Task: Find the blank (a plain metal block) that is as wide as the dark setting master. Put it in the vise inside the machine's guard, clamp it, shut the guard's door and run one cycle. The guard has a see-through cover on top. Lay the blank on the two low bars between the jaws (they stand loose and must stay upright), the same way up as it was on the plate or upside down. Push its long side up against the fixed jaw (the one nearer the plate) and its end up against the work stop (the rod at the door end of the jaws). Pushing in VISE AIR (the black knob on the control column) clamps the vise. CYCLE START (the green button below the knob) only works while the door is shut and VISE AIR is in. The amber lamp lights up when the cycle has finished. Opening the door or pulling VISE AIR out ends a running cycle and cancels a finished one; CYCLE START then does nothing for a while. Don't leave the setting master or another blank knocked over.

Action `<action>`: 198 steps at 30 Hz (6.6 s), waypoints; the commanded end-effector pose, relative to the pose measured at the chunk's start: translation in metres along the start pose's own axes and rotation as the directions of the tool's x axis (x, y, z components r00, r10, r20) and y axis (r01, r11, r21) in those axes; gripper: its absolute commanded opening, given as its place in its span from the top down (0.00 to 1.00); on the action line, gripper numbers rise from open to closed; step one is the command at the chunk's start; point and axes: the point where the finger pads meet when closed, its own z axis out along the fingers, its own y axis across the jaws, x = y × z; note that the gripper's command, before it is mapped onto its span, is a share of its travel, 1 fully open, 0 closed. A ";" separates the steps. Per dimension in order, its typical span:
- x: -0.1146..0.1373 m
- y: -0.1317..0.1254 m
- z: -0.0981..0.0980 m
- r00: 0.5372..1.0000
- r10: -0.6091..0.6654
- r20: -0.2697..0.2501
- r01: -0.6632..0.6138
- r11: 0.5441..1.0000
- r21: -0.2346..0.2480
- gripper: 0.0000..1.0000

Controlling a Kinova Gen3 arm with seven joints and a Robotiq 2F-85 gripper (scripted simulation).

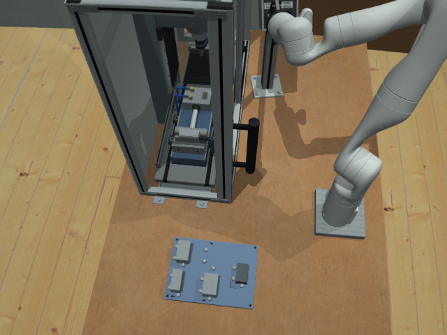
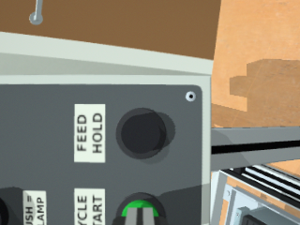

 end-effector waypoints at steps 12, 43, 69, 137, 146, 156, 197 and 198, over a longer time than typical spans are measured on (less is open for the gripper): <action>0.000 0.000 0.002 1.000 0.000 0.000 0.000 1.000 0.001 0.90; 0.000 -0.001 0.009 1.000 0.000 0.000 0.000 1.000 0.001 0.90; 0.000 0.000 -0.051 1.000 0.000 0.000 0.000 1.000 0.001 0.90; -0.024 -0.103 -0.145 1.000 0.013 -0.005 -0.009 0.896 0.444 0.90; -0.024 -0.103 -0.145 1.000 0.013 -0.005 -0.009 0.896 0.444 0.90; -0.036 -0.154 -0.174 1.000 0.013 -0.005 -0.009 0.895 0.446 0.90; -0.041 -0.177 -0.187 1.000 0.013 -0.005 -0.009 0.895 0.446 0.90; -0.041 -0.177 -0.187 1.000 0.013 -0.005 -0.009 0.895 0.446 0.90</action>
